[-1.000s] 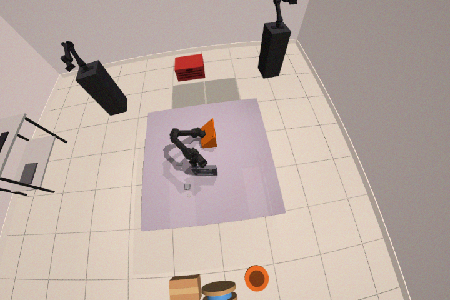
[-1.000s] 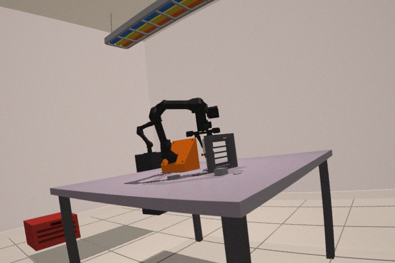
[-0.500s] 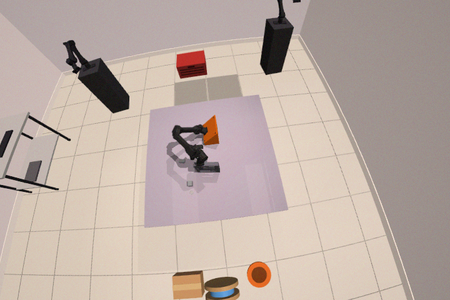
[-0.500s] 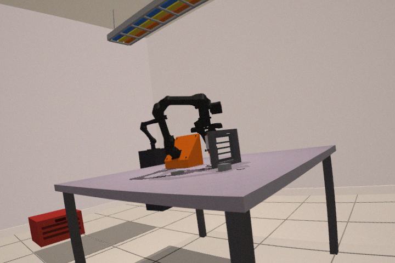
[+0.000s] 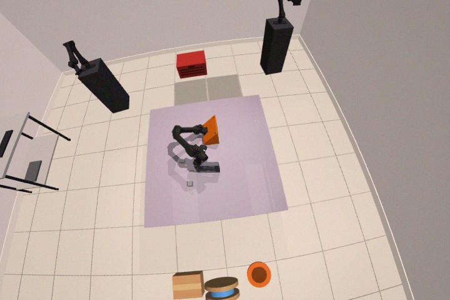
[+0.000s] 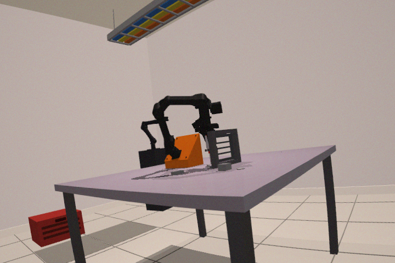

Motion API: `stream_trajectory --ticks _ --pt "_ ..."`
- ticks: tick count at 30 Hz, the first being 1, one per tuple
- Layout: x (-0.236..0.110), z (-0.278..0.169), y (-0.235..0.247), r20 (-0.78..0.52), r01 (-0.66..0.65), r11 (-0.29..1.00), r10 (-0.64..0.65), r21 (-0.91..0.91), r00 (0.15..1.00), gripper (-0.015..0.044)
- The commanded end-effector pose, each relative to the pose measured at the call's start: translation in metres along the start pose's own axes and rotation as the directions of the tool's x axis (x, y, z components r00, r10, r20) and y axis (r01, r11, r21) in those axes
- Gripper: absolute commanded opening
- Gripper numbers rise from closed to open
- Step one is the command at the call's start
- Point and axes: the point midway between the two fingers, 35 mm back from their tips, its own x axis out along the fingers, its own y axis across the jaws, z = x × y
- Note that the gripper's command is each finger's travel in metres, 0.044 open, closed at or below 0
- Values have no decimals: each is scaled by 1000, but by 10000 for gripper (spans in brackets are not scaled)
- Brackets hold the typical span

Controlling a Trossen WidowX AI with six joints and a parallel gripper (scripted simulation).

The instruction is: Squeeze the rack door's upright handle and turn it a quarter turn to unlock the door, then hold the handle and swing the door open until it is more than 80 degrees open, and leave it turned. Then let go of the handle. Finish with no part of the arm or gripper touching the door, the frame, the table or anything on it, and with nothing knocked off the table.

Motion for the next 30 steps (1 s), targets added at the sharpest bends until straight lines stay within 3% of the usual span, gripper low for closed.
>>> stream_trajectory --ticks 1,10,20,30 --pt "1 0 0 -2 3 1000 -3 22 1000 74" --pt "1 0 0 -2 3 1000 -3 22 1000 294" --pt "2 -1 0 -3 3 922 -4 -387 1000 294" --pt "2 -1 0 -3 0 627 -4 -779 1000 294"
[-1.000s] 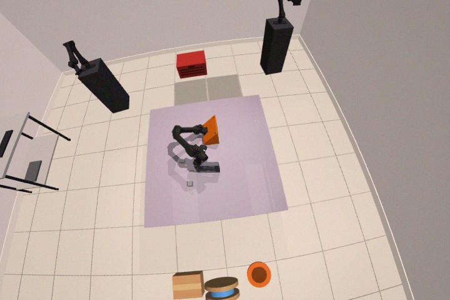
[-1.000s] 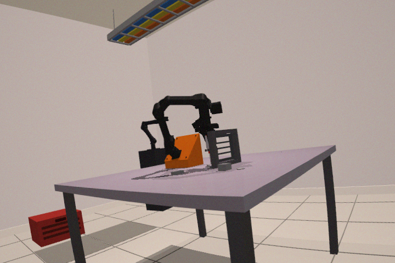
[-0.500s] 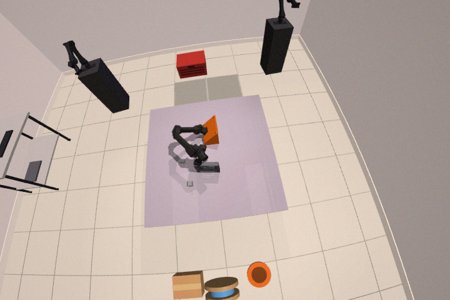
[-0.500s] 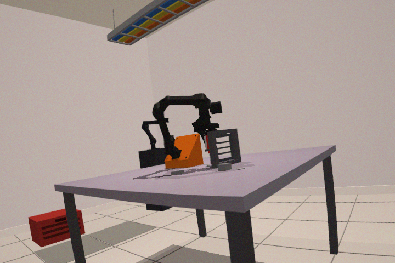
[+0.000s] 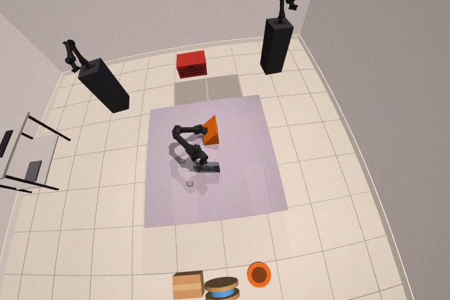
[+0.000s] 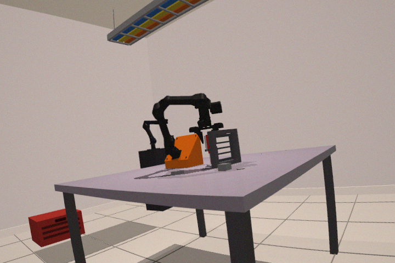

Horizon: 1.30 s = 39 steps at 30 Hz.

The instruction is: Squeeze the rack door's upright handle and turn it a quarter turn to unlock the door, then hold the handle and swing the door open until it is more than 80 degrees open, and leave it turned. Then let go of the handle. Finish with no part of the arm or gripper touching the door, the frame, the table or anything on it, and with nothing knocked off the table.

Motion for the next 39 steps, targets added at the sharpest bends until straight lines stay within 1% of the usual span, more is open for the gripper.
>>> stream_trajectory --ticks 1,5,10,15,21,26,30,34,39 --pt "2 1 1 -1 1 986 -1 -168 1000 294" --pt "2 1 1 -1 0 933 -1 -359 1000 294" --pt "2 1 1 -1 0 817 -1 -577 1000 294" --pt "2 1 1 -1 0 651 -1 -759 1000 294" --pt "2 1 1 -1 -1 400 -1 -917 1000 294" --pt "2 1 1 -1 -1 162 -1 -987 1000 294" --pt "2 1 1 -1 -1 -35 -1 -999 1000 294" --pt "2 1 1 -1 -1 -231 -1 -973 1000 294" --pt "2 1 1 0 -1 -463 -1 -887 1000 294"
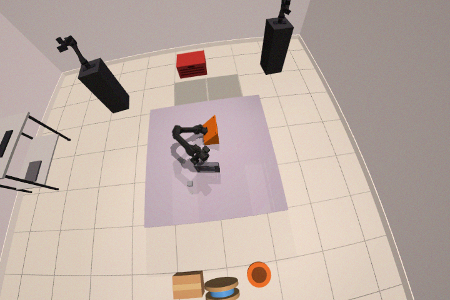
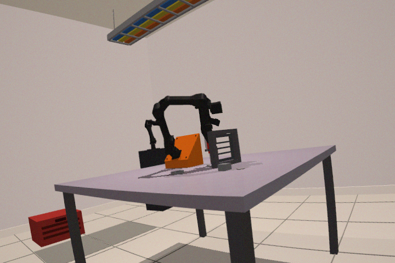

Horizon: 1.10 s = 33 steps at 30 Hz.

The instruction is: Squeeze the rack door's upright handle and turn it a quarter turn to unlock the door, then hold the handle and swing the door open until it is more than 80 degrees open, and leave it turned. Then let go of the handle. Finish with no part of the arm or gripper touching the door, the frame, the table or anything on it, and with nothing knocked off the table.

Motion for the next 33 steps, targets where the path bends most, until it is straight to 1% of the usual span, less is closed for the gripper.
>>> stream_trajectory --ticks 1,4,8,16,18,21,33 --pt "1 0 0 -1 -6 985 6 -172 1000 294" --pt "1 0 0 -1 -6 949 6 -316 1000 294" --pt "1 0 0 -1 -6 868 6 -496 1000 294" --pt "1 0 0 -2 -5 616 6 -788 1000 294" --pt "1 0 0 -2 -5 590 6 -808 1000 294" --pt "1 0 0 -2 -5 590 6 -808 1000 294" --pt "1 0 0 -2 -5 590 6 -808 1000 214"
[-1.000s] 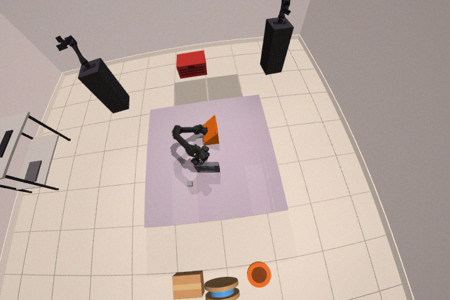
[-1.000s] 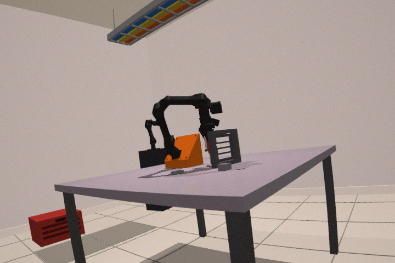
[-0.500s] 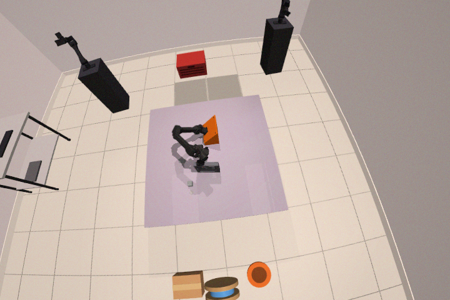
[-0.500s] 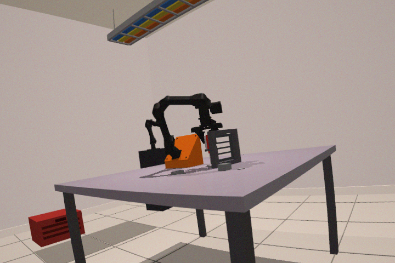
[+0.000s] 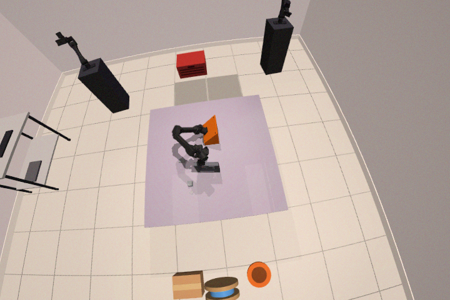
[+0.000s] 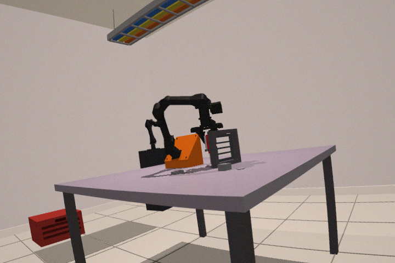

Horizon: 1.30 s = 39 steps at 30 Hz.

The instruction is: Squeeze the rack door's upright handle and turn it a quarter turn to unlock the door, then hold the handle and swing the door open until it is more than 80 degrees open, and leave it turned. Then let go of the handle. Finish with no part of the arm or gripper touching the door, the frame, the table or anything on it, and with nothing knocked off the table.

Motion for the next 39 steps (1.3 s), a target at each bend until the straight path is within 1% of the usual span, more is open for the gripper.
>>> stream_trajectory --ticks 1,29,33,39 --pt "1 0 1 2 -5 1000 5 -3 1000 207" --pt "1 0 1 2 -5 1000 5 -3 1000 21" --pt "1 0 1 2 -5 1000 5 9 1000 21" --pt "1 3 4 2 -6 993 5 122 1000 21"
